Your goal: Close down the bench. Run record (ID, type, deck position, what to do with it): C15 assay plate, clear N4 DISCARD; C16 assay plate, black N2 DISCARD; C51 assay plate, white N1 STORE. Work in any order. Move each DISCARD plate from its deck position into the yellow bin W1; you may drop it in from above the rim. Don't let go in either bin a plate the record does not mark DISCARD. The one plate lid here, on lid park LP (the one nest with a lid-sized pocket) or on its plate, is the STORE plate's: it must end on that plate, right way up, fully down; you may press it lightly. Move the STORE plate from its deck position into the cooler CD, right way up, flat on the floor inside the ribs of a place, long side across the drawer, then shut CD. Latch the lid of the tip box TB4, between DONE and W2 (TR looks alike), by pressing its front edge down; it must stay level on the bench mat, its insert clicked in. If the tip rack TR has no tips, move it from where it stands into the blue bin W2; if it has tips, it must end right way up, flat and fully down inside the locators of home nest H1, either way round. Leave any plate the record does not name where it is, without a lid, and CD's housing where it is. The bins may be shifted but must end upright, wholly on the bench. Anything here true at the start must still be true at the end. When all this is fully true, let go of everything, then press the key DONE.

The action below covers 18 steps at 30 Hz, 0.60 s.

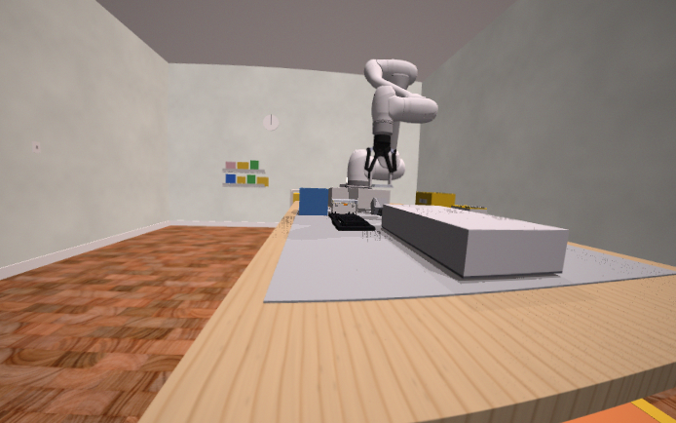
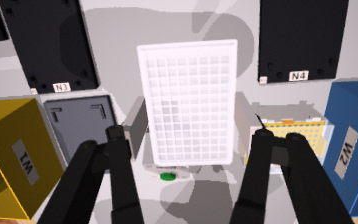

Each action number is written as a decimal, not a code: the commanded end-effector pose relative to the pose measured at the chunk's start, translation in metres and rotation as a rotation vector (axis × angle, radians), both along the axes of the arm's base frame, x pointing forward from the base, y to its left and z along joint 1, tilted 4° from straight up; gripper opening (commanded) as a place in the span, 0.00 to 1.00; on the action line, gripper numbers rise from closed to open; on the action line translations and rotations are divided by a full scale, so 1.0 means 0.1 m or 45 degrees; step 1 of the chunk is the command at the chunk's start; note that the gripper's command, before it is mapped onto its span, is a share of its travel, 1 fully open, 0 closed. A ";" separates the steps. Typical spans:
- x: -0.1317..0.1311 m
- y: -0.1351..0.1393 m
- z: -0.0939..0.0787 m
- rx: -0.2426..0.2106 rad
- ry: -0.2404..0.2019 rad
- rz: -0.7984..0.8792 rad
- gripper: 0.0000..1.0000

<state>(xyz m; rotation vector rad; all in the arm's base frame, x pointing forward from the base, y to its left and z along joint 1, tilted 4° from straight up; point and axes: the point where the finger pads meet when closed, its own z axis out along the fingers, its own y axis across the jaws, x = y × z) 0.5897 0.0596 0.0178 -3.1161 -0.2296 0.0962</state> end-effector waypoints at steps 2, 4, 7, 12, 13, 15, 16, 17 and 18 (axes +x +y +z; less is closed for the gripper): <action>-0.07 0.15 0.01 0.002 -0.003 0.000 0.00; -0.10 0.19 0.01 0.002 -0.003 0.000 0.00; -0.11 0.22 0.01 0.002 -0.003 0.000 0.00; -0.17 0.34 0.02 0.002 -0.003 0.000 0.00; -0.18 0.36 0.02 0.002 -0.003 0.000 0.00; -0.21 0.41 0.02 0.002 -0.003 0.000 0.00; -0.22 0.43 0.02 0.002 -0.003 0.000 0.00; -0.23 0.45 0.02 0.002 -0.003 0.000 0.00; -0.25 0.48 0.02 0.002 -0.003 0.000 0.00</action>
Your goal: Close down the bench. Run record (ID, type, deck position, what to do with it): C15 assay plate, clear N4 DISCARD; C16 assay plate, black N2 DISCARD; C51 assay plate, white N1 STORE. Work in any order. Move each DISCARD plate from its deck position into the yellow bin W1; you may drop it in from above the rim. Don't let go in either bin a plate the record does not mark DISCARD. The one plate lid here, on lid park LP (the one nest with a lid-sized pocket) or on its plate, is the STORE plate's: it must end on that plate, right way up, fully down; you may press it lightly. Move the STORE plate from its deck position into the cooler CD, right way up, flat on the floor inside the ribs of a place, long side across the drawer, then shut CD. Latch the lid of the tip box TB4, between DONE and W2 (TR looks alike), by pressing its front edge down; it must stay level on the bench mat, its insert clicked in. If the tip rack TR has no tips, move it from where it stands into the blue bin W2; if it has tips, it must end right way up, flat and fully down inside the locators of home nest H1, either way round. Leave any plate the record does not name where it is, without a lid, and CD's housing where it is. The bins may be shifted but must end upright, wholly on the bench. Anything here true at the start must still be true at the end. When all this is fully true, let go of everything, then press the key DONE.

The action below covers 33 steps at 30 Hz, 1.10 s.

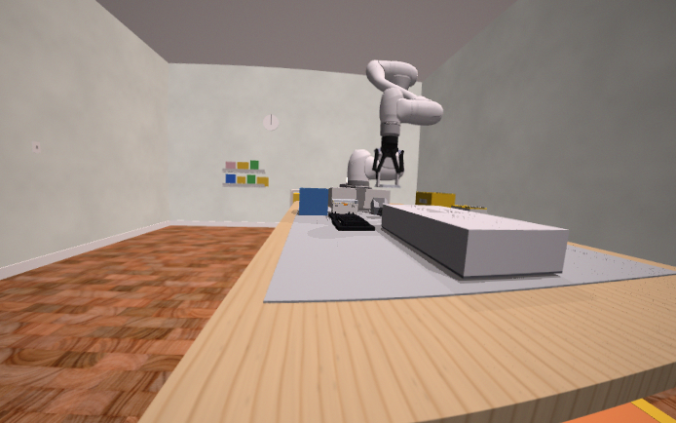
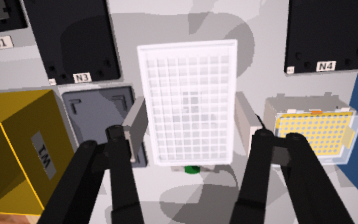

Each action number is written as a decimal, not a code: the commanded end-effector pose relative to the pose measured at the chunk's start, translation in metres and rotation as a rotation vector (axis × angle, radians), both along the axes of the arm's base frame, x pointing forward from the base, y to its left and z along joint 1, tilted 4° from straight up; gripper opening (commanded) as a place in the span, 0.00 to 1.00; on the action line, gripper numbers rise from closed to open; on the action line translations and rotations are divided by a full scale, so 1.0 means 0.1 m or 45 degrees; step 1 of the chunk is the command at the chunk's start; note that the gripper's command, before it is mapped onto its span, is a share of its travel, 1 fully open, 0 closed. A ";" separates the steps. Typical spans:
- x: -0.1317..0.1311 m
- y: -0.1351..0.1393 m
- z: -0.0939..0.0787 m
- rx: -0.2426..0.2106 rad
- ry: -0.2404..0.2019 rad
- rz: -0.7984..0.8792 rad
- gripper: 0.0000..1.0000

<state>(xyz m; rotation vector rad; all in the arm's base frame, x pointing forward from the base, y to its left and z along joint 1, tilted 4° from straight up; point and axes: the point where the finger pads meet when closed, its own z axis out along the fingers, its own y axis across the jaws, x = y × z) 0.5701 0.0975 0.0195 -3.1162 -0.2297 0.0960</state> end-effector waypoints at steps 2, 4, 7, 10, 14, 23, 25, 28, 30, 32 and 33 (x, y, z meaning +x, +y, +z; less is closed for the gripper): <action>-0.07 0.15 0.01 0.002 -0.003 0.000 0.00; -0.10 0.19 0.01 0.002 -0.003 0.000 0.00; -0.11 0.22 0.01 0.002 -0.003 0.000 0.00; -0.15 0.29 0.01 0.002 -0.003 0.000 0.00; -0.20 0.38 0.02 0.002 -0.003 0.000 0.00; -0.29 0.55 0.02 0.002 -0.003 0.000 0.00; -0.31 0.59 0.03 0.002 -0.003 0.000 0.00; -0.35 0.66 0.03 0.002 -0.003 0.000 0.00; -0.37 0.71 0.03 0.002 -0.003 0.000 0.00; -0.40 0.76 0.03 0.002 -0.003 0.000 0.00; -0.41 0.78 0.04 0.002 -0.003 0.000 0.00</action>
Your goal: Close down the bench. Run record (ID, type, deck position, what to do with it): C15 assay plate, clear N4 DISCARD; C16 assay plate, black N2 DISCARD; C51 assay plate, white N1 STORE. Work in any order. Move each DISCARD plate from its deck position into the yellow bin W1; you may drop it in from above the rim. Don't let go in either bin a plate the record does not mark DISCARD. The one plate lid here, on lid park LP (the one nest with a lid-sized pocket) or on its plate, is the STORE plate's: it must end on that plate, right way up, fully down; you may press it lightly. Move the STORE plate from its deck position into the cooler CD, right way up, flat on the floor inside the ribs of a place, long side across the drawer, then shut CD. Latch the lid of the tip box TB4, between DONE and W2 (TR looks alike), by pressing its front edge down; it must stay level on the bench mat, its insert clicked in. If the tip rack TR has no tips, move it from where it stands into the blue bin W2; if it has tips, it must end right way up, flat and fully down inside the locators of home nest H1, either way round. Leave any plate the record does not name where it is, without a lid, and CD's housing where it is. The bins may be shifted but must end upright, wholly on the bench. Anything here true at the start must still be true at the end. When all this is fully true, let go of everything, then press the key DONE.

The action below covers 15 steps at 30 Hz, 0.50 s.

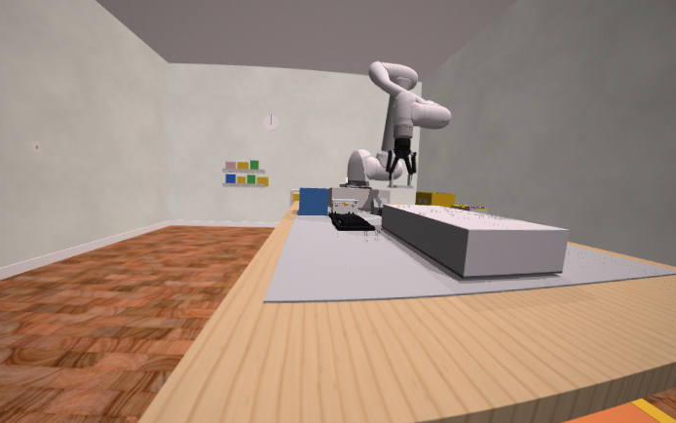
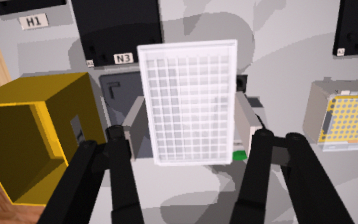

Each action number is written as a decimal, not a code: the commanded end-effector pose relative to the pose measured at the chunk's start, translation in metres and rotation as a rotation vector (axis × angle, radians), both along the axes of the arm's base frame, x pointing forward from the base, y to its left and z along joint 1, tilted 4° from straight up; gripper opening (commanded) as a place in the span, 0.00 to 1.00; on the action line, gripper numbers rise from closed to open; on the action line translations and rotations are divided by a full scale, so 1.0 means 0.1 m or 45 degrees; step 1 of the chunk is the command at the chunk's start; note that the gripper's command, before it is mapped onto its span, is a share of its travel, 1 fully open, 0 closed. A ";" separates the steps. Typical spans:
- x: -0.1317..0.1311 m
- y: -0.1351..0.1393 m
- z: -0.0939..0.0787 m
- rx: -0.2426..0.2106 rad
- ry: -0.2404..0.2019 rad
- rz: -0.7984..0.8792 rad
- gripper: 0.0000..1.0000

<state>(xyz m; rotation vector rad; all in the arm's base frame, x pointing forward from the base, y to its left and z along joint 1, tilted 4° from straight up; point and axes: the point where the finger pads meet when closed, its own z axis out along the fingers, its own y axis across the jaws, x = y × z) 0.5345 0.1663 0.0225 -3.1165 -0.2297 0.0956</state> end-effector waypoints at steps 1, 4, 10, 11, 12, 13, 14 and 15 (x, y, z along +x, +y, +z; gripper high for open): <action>-0.07 0.12 0.01 0.003 -0.003 0.000 0.00; -0.10 0.19 0.01 0.003 -0.003 0.000 0.00; -0.15 0.28 0.01 0.003 -0.003 0.000 0.00; -0.16 0.31 0.01 0.003 -0.003 0.000 0.00; -0.18 0.33 0.01 0.003 -0.003 0.000 0.00; -0.19 0.35 0.02 0.003 -0.003 0.000 0.00; -0.20 0.38 0.02 0.003 -0.003 0.000 0.00; -0.21 0.40 0.02 0.003 -0.003 0.000 0.00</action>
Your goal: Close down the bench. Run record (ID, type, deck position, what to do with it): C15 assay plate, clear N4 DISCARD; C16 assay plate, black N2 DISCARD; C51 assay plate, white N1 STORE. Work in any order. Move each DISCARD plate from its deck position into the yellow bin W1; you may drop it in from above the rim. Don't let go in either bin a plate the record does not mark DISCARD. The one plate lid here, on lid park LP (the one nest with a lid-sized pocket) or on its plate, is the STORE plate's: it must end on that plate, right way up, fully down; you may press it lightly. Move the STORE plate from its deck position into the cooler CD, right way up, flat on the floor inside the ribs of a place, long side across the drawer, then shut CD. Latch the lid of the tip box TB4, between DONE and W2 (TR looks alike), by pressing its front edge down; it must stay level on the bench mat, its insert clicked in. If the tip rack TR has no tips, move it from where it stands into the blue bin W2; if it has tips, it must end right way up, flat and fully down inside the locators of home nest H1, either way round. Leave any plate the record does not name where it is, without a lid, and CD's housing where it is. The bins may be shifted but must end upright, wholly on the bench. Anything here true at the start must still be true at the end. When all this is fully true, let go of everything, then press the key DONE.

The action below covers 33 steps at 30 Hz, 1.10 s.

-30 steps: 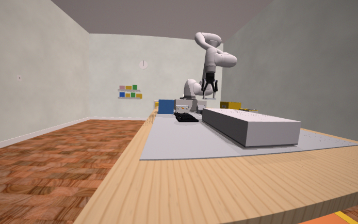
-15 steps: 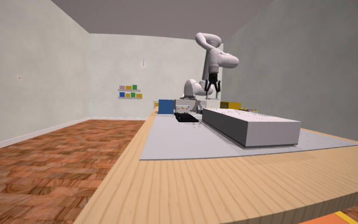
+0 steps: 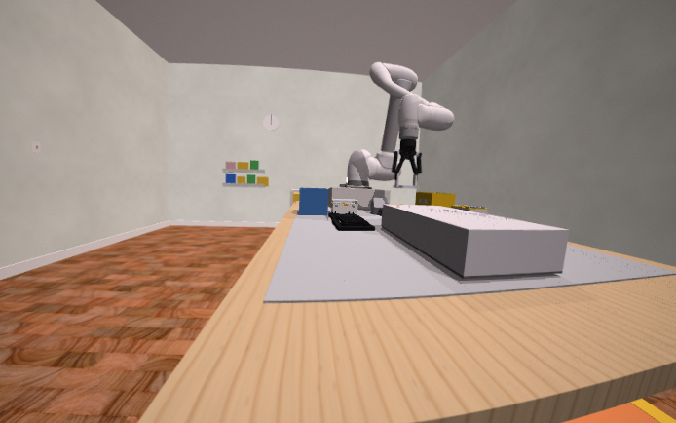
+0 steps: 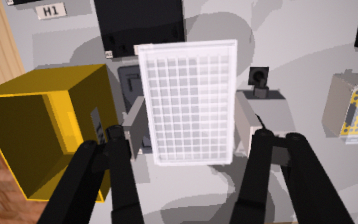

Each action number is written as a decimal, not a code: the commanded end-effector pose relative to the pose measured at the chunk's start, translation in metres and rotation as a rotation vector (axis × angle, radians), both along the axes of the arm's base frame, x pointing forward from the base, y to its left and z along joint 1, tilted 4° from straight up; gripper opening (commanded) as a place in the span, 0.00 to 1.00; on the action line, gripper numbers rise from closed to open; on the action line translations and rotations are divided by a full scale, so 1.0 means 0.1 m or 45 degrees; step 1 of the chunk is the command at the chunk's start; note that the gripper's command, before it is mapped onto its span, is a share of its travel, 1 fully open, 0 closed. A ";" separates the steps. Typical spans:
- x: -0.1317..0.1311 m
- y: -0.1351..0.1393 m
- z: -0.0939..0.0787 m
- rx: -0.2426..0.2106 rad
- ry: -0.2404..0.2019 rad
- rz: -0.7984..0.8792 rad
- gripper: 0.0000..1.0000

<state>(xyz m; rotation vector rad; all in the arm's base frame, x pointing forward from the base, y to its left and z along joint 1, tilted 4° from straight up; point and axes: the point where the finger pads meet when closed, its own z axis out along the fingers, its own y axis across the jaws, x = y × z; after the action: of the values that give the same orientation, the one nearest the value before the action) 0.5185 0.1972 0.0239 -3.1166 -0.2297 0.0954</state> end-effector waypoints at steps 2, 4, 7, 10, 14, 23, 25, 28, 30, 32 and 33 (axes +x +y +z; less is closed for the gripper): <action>-0.08 0.14 0.01 0.003 -0.003 0.000 0.00; -0.10 0.19 0.01 0.003 -0.003 0.000 0.00; -0.14 0.26 0.01 0.003 -0.003 0.000 0.00; -0.15 0.28 0.01 0.003 -0.003 0.000 0.00; -0.20 0.38 0.02 0.003 -0.003 0.000 0.00; -0.31 0.59 0.03 0.003 -0.003 0.000 0.00; -0.33 0.61 0.03 0.003 -0.003 0.000 0.00; -0.35 0.66 0.03 0.003 -0.003 0.000 0.00; -0.38 0.71 0.03 0.003 -0.003 0.000 0.00; -0.40 0.75 0.03 0.003 -0.003 0.000 0.00; -0.41 0.78 0.03 0.003 -0.003 0.000 0.00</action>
<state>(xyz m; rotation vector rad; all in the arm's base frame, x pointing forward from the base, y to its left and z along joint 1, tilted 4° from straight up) 0.4828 0.2660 0.0269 -3.1169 -0.2298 0.0949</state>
